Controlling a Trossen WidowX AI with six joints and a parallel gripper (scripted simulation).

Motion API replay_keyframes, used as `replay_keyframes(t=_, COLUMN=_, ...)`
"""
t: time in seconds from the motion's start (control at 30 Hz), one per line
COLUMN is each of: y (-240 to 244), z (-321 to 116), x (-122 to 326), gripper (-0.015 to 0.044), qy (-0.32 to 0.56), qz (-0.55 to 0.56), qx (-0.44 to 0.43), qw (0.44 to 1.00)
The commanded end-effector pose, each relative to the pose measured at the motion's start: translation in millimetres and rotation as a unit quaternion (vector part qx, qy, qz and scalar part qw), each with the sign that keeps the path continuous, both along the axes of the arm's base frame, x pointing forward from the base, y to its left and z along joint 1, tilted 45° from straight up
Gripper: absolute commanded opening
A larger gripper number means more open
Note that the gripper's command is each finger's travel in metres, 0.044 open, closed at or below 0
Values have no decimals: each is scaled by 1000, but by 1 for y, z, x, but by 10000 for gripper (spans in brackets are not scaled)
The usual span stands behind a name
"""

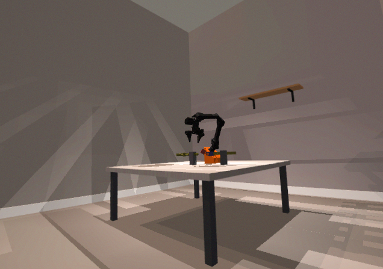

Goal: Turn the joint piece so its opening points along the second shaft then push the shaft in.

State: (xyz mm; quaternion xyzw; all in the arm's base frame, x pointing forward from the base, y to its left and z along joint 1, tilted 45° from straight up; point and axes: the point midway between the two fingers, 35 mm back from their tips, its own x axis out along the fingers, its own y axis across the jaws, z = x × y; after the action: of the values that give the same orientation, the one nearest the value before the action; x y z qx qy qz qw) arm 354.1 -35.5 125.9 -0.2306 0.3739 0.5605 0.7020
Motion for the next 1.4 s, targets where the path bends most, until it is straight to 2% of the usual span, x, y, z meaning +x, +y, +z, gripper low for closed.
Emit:
replay_keyframes(t=0.0, y=3, z=-2, x=-2, gripper=440, qy=-49, qz=61, qx=-13, qw=997)
replay_keyframes(t=0.37, y=5, z=-4, x=-2, gripper=440, qy=-164, qz=198, qx=-45, qw=965)
replay_keyframes(t=0.73, y=8, z=-5, x=-2, gripper=440, qy=-268, qz=328, qx=-77, qw=903)
replay_keyframes(t=1.03, y=9, z=-6, x=-2, gripper=440, qy=-274, qz=336, qx=-79, qw=898)
replay_keyframes(t=1.37, y=39, z=-38, x=1, gripper=440, qy=-275, qz=336, qx=-80, qw=898)
